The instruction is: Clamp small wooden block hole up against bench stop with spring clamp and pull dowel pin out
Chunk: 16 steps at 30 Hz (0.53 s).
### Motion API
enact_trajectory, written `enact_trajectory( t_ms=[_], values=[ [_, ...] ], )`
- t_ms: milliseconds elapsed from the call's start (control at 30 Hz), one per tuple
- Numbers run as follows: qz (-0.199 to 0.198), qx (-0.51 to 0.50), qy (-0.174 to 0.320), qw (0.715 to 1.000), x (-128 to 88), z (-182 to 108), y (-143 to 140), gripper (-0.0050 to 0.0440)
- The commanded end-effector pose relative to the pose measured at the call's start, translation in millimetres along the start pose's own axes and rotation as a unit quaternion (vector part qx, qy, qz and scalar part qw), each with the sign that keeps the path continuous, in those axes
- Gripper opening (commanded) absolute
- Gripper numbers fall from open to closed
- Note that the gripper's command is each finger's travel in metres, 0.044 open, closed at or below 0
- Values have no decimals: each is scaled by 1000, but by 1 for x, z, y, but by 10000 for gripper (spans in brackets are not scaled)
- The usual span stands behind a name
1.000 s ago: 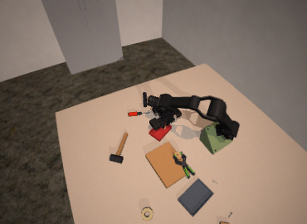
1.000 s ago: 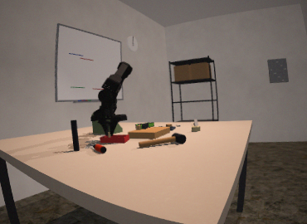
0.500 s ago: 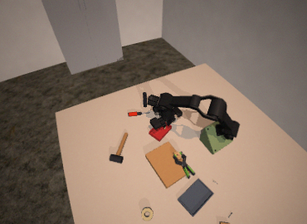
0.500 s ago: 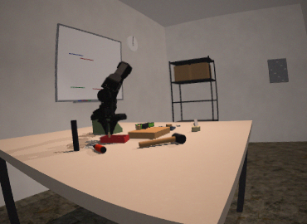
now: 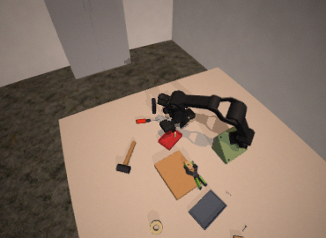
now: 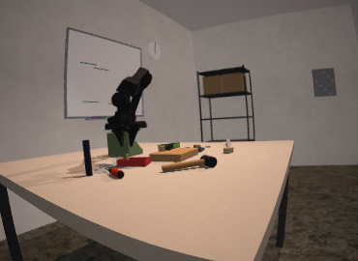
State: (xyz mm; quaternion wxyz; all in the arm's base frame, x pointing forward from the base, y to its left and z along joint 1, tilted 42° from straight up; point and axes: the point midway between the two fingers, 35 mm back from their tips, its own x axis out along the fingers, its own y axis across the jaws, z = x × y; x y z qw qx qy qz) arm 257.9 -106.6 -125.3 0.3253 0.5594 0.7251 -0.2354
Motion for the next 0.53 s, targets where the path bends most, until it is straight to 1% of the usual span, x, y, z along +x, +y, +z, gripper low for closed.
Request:
enact_trajectory(
  t_ms=[0, 67, 500],
  values=[
    [0, -2, -3, 1000, -2, 1, 1, 250],
    [0, 0, 0, 1000, 1, 0, 0, 270],
    [0, 0, 0, 1000, 0, 0, 0, 400]
  ],
)
